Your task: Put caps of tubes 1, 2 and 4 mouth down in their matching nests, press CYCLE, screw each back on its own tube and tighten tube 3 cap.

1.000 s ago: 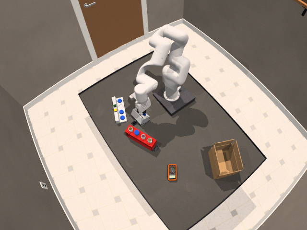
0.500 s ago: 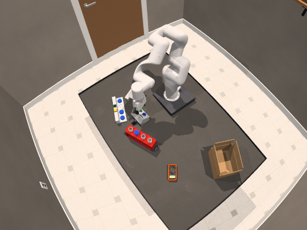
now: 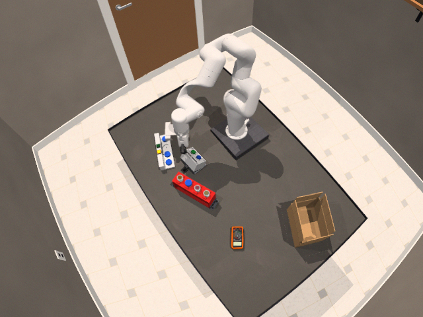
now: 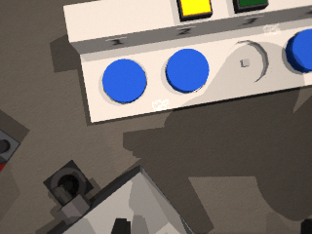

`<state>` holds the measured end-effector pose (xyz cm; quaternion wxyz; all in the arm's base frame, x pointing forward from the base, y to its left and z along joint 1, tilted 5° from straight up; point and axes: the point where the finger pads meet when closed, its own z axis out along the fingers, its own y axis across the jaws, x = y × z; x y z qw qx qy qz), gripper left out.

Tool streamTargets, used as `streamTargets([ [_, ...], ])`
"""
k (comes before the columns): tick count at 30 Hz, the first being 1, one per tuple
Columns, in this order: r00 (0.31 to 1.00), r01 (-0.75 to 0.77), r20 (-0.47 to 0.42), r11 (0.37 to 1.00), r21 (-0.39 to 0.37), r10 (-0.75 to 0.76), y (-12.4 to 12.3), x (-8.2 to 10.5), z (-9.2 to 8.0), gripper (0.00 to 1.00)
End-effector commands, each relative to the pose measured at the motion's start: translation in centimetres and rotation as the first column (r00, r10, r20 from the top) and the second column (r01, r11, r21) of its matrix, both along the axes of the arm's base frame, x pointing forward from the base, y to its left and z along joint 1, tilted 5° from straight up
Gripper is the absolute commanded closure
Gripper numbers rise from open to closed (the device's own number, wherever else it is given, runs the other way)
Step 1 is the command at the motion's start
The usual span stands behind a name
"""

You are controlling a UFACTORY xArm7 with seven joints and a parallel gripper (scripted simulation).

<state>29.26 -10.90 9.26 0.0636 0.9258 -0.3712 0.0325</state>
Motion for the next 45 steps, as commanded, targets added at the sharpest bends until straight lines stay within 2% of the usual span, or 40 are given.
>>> streamTargets([
  [1, 0.984, -0.178, -0.021, 0.983, 0.056, 0.179, -2.4, 0.8, 0.0, 0.00],
  [4, 0.984, -0.178, -0.021, 0.983, 0.056, 0.179, -4.9, 1.2, 0.0, 0.00],
  [15, 0.984, -0.178, -0.022, 0.983, 0.055, 0.179, -10.9, 2.3, 0.1, 0.00],
  [45, 0.984, -0.178, -0.021, 0.983, 0.055, 0.179, -10.9, 2.3, 0.1, 0.00],
])
